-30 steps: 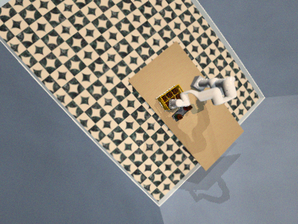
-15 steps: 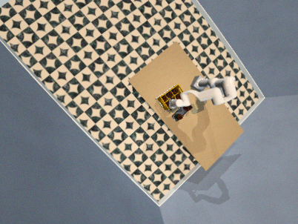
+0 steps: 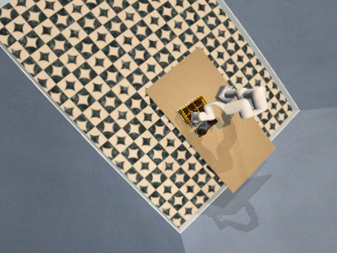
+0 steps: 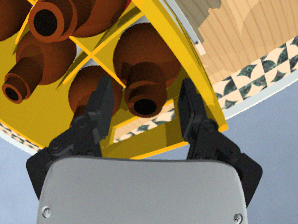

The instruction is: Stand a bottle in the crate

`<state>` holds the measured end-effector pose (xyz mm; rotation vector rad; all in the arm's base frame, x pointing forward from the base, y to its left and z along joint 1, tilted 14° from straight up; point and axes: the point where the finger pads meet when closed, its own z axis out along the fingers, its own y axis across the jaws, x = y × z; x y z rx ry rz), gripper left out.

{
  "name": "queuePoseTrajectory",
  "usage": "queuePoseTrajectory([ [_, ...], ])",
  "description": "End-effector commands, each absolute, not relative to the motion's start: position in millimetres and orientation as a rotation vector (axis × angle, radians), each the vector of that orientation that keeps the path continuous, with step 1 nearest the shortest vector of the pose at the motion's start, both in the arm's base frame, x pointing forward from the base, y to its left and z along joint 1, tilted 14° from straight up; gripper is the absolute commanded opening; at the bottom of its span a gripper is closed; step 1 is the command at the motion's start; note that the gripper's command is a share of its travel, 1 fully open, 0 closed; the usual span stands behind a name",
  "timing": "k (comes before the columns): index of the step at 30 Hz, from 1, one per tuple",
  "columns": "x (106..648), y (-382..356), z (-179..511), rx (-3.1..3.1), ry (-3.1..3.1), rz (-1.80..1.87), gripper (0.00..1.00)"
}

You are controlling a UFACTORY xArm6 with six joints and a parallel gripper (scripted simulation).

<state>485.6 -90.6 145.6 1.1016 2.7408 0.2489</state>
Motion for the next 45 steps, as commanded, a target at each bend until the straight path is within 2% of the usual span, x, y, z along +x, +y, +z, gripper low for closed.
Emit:
queuePoseTrajectory([
  [1,487,-91,147,1.100,2.737,0.249,0.65],
  [45,484,-92,161,1.100,2.737,0.249,0.65],
])
